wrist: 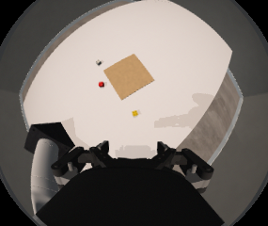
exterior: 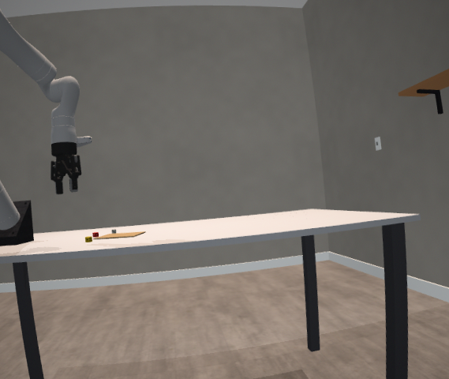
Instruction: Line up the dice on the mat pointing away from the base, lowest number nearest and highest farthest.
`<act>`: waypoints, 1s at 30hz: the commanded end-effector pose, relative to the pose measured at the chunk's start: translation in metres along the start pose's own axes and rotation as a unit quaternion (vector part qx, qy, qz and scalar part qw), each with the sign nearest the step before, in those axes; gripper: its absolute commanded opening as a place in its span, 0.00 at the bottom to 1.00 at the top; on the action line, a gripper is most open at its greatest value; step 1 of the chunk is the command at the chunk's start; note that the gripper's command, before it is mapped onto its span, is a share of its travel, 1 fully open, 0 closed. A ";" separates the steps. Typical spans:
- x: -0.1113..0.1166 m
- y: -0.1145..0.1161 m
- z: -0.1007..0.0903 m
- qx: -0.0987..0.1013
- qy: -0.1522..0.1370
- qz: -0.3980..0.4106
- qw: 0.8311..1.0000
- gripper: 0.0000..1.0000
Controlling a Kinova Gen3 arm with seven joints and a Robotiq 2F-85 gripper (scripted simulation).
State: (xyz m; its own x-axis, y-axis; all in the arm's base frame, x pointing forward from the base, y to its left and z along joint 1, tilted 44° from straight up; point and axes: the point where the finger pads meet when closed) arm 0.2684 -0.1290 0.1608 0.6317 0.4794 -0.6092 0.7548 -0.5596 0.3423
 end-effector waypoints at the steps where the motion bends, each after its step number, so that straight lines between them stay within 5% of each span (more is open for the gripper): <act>1: 0.000 0.000 -0.001 -0.001 0.001 0.000 1.000 1.00; 14: 0.000 0.000 0.004 0.000 0.001 0.000 1.000 1.00; 21: 0.000 0.000 0.023 0.000 0.001 0.000 1.000 1.00; 30: 0.000 0.001 0.074 0.000 0.001 0.000 1.000 1.00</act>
State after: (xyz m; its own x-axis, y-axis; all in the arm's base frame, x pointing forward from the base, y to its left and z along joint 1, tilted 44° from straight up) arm 0.2664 -0.1711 0.1177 0.6432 0.4896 -0.5887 0.7516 -0.5505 0.3634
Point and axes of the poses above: the point where the finger pads meet when closed, its own z axis out along the fingers, its own y axis across the jaws, x = y × z, and after that the axes turned 11 degrees about -z, right-handed
